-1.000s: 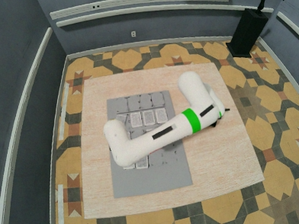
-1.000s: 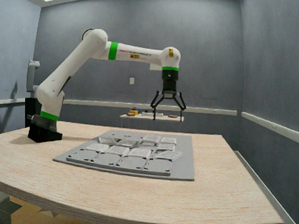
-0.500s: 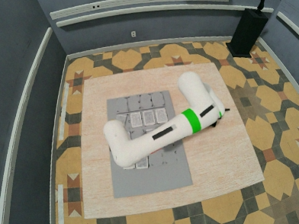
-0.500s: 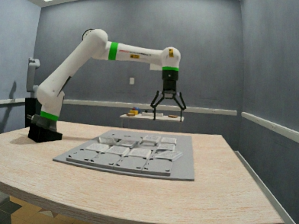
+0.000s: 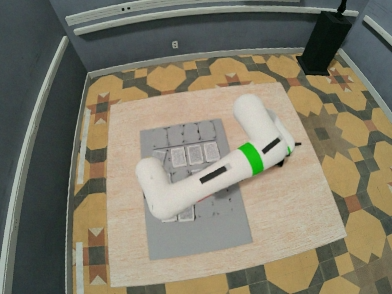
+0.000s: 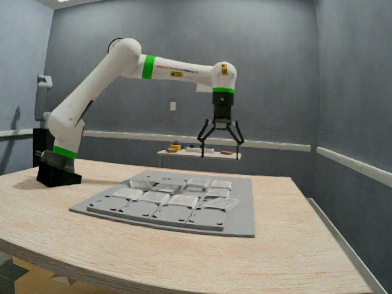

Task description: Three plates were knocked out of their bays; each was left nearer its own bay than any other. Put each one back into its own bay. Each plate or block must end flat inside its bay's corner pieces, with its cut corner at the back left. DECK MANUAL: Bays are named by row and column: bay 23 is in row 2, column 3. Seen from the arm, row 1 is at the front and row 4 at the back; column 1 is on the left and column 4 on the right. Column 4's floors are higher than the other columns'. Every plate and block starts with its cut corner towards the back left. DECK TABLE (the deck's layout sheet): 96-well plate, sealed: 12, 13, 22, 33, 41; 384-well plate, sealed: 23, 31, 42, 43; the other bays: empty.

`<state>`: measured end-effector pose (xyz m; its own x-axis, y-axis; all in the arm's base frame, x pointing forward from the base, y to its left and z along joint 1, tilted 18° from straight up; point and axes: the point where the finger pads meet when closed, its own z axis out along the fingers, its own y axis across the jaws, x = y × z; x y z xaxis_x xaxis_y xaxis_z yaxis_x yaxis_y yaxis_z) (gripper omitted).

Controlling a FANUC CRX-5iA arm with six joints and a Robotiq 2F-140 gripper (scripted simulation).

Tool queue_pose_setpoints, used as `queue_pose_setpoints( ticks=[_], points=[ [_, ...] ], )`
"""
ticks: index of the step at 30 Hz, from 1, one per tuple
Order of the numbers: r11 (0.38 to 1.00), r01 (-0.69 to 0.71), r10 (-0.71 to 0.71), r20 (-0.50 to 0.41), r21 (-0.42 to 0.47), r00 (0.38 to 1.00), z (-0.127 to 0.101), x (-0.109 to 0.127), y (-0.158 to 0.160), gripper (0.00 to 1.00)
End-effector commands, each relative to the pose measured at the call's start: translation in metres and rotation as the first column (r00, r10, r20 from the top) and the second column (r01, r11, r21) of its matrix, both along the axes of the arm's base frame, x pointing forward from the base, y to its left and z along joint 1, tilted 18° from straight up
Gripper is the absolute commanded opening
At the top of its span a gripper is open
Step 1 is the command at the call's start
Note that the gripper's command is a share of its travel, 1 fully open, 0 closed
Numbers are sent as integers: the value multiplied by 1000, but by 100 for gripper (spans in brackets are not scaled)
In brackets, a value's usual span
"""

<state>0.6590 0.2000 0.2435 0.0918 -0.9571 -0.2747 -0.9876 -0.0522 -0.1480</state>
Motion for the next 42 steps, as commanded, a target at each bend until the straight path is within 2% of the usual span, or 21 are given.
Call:
queue_pose_setpoints(
  ticks=[1, 15, 16, 21, 23, 31, 42],
  points=[
    [1000, 1, -1, 3, 0, 1000, 2, 0, 0, 100],
    [1000, 1, -1, 3, 0, 1000, 2, 0, 0, 100],
    [1000, -31, 31, 12, -4, 999, 0, -3, -2, 70],
    [982, -187, 189, 57, -31, 980, -9, -20, -8, 70],
    [982, -187, 189, 57, -31, 980, -9, -20, -8, 70],
    [906, -414, 421, 115, -85, 899, -23, -47, -17, 70],
    [906, -414, 422, 115, -85, 899, -38, -78, -28, 70]
  ],
)
